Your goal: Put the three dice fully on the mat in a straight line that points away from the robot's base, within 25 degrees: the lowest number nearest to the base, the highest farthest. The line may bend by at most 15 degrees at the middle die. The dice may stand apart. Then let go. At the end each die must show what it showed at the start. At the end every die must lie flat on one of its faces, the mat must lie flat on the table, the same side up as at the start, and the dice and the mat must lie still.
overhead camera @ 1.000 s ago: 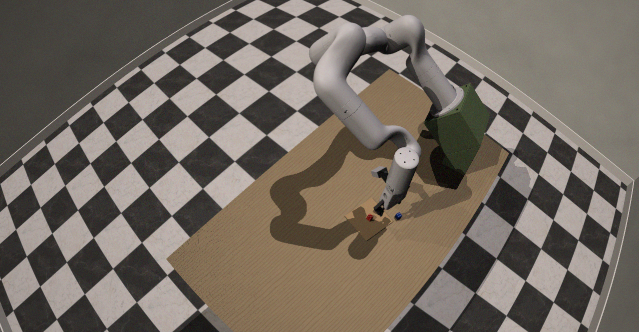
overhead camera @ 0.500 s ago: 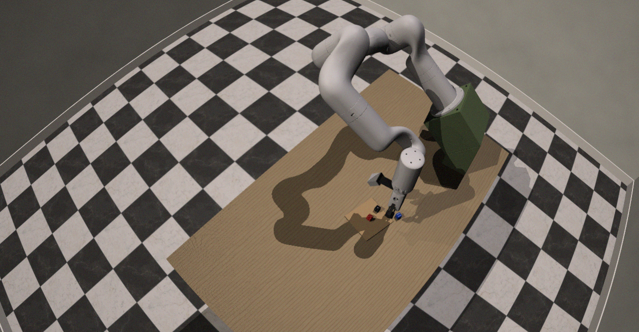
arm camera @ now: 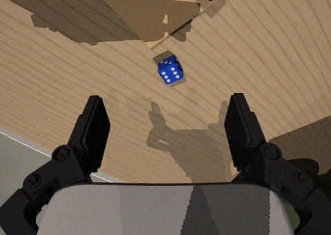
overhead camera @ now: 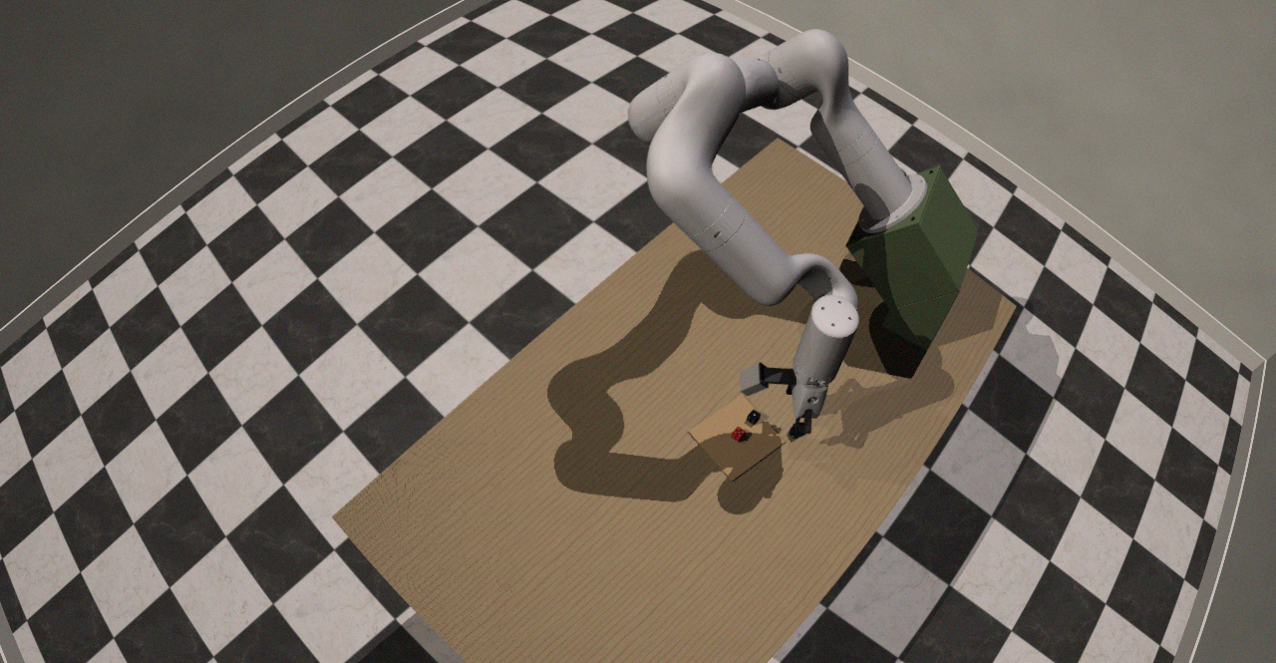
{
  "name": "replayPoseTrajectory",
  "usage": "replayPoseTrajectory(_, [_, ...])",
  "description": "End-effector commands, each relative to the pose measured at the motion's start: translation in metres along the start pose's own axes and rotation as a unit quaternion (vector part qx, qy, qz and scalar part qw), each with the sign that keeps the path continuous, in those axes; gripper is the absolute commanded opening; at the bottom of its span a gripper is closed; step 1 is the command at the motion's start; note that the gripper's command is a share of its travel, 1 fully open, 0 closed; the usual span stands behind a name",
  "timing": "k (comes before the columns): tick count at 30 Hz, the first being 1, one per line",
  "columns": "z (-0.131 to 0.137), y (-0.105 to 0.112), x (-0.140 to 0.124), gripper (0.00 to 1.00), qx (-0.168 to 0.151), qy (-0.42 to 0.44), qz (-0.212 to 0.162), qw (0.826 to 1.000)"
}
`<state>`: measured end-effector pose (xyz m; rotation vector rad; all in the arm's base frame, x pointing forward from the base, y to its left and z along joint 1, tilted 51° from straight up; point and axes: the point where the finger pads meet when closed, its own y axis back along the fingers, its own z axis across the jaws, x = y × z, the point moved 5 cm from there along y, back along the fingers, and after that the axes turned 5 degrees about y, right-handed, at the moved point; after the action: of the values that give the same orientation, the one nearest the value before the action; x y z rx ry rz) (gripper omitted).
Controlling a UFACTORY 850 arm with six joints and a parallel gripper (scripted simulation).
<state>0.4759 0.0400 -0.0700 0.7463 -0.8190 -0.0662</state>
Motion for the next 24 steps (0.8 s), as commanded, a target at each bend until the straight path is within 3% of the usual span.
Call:
replayPoseTrajectory(1, [-0.001, -0.001, -0.007, 1.00, -0.004, 0.086, -0.003, 0.996])
replayPoseTrajectory(4, [-0.001, -0.001, -0.007, 1.00, -0.004, 0.091, -0.003, 0.996])
replayPoseTrajectory(11, [0.000, -0.002, -0.018, 1.00, -0.004, 0.215, -0.004, 0.977])
replayPoseTrajectory(18, [0.001, -0.003, -0.020, 1.00, -0.004, 0.238, -0.004, 0.971])
replayPoseTrajectory(19, [0.001, -0.003, -0.020, 0.36, -0.004, 0.238, -0.004, 0.971])
replayPoseTrajectory(24, [0.001, -0.003, -0.020, 0.36, -0.004, 0.238, -0.004, 0.971])
